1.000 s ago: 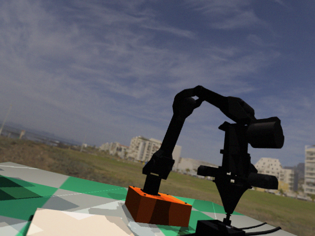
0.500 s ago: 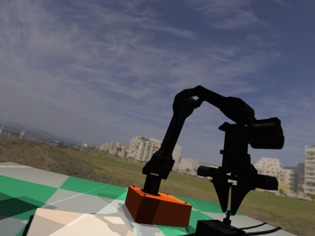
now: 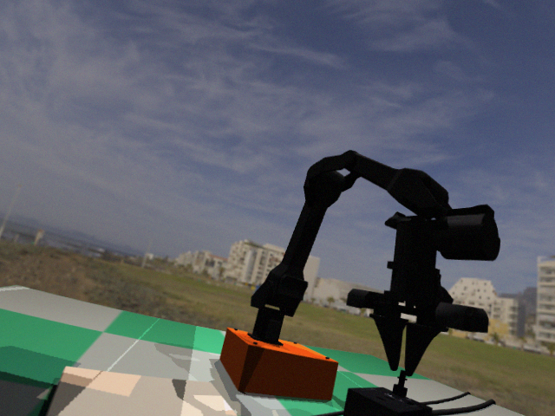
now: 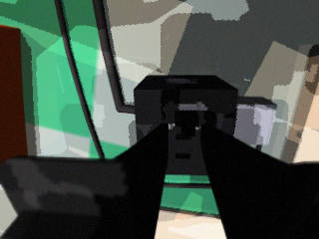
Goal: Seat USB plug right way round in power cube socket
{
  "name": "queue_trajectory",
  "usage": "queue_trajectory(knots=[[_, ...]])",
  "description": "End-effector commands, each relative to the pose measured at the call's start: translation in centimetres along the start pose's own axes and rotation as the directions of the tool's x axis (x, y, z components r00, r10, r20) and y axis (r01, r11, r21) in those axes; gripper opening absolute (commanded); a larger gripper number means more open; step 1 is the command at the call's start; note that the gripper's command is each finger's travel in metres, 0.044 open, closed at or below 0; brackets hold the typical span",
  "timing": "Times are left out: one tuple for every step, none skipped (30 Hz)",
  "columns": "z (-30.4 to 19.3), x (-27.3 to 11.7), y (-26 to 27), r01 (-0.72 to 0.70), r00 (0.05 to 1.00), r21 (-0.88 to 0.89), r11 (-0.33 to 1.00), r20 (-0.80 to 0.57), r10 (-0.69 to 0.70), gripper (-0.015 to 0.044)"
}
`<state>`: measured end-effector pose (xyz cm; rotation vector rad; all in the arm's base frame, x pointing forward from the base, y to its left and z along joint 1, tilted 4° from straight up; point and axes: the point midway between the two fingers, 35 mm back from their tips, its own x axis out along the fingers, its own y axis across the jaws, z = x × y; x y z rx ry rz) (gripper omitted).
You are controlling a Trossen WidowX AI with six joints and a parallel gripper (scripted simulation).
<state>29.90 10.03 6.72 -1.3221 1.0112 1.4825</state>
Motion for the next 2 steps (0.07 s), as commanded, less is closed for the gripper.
queue_trajectory(knots=[[0.03, -0.61, -0.25, 0.01, 1.0, -0.002, 1.0, 0.0, -0.01, 0.0095], [0.04, -0.71, -0.25, 0.01, 1.0, -0.002, 1.0, 0.0, -0.01, 0.0095]])
